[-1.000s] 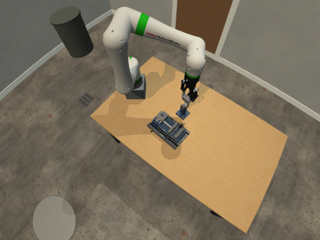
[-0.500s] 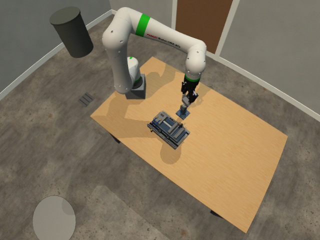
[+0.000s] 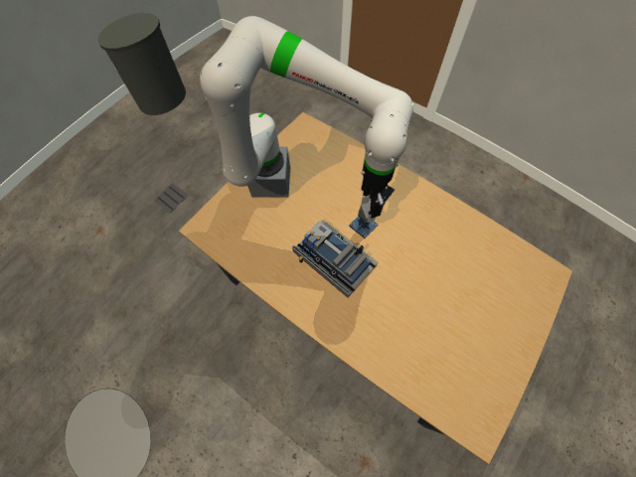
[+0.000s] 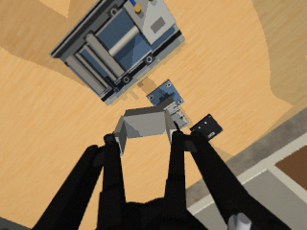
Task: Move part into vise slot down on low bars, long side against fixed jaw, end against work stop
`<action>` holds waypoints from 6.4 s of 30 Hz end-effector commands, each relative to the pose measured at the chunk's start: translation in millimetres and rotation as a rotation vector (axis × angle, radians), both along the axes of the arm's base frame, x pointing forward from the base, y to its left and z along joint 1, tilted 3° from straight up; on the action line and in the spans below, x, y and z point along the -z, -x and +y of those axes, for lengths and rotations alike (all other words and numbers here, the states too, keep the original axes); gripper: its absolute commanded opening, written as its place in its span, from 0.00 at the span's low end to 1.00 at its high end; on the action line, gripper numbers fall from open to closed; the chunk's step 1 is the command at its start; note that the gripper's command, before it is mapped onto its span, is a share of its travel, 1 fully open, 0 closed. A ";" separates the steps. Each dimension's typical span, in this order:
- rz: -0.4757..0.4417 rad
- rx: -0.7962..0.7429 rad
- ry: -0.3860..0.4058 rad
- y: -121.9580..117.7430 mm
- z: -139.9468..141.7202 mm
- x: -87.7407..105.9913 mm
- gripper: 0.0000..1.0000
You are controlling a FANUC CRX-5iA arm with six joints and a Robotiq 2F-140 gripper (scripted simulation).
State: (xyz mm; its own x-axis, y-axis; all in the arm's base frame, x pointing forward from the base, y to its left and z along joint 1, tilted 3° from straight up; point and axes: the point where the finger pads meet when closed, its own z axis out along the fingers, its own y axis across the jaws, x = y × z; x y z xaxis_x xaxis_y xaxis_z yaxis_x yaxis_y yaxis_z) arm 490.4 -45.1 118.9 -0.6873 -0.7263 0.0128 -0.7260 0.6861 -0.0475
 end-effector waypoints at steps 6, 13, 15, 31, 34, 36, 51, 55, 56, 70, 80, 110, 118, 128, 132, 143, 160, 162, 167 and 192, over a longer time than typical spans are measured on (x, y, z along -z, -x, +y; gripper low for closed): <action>-0.010 0.246 -0.004 -7.2 -35.6 -2.0 0.00; -0.020 0.465 -0.010 -10.8 -68.9 -3.5 0.00; -0.022 0.525 -0.012 -11.4 -78.1 -3.8 0.00; -0.038 0.861 -0.020 -11.3 -131.1 -5.7 0.00; -0.040 0.908 -0.021 -10.8 -138.7 -6.0 0.00; -0.041 0.934 -0.022 -10.5 -142.9 -6.1 0.00; -0.044 1.009 -0.023 -9.4 -154.9 -6.4 0.00; -0.044 1.010 -0.023 -9.4 -155.1 -6.4 0.00; -0.044 1.010 -0.023 -9.4 -155.1 -6.4 0.00; -0.044 1.010 -0.023 -9.4 -155.1 -6.4 0.00; -0.044 1.010 -0.023 -9.4 -155.1 -6.4 0.00; -0.044 1.010 -0.023 -9.5 -155.3 -1.8 0.00; -0.044 1.011 -0.023 -9.8 -155.7 6.3 0.00; -0.044 1.011 -0.023 -10.1 -156.2 18.2 0.00; -0.044 1.011 -0.023 -10.3 -156.6 25.3 0.00; -0.044 1.011 -0.023 -10.9 -157.3 42.6 0.00; -0.044 1.011 -0.023 -11.7 -158.5 69.7 0.00; -0.044 1.011 -0.023 -11.8 -158.7 72.6 0.00; -0.044 1.011 -0.023 -11.9 -158.9 78.8 0.00; -0.044 1.011 -0.023 -12.2 -159.4 88.1 0.00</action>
